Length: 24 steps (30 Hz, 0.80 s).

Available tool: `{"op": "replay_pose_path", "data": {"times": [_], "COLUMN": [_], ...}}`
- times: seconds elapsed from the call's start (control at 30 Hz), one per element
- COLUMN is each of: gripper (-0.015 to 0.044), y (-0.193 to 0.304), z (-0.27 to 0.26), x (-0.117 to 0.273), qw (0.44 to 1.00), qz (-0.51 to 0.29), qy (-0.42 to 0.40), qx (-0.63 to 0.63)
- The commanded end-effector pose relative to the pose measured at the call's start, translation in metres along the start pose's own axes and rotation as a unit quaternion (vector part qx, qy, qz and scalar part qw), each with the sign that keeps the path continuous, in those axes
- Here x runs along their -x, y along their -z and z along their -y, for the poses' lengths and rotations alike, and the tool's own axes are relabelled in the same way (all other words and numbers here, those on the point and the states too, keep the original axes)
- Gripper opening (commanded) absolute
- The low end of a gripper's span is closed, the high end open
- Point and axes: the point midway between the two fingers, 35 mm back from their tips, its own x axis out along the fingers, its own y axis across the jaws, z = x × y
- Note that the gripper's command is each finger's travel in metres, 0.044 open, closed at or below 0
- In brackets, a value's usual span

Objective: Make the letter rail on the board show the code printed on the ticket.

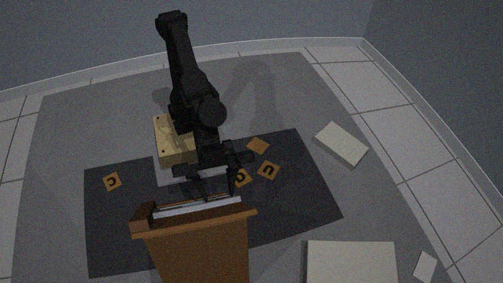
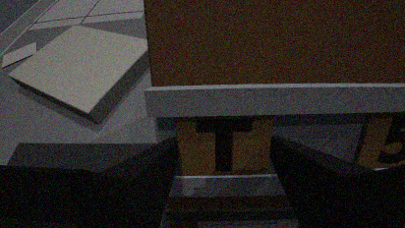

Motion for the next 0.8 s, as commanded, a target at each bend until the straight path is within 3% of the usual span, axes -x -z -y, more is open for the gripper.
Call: {"op": "replay_pose_path", "data": {"times": [0.0, 0.77], "gripper": [0.0000, 0.0000], "y": [0.000, 0.000], "z": [0.002, 0.013], "x": [0.000, 0.000], "qw": [1.000, 1.000], "qz": [0.001, 0.001], "qy": [-0.002, -0.002], "qx": [0.002, 0.003]}}
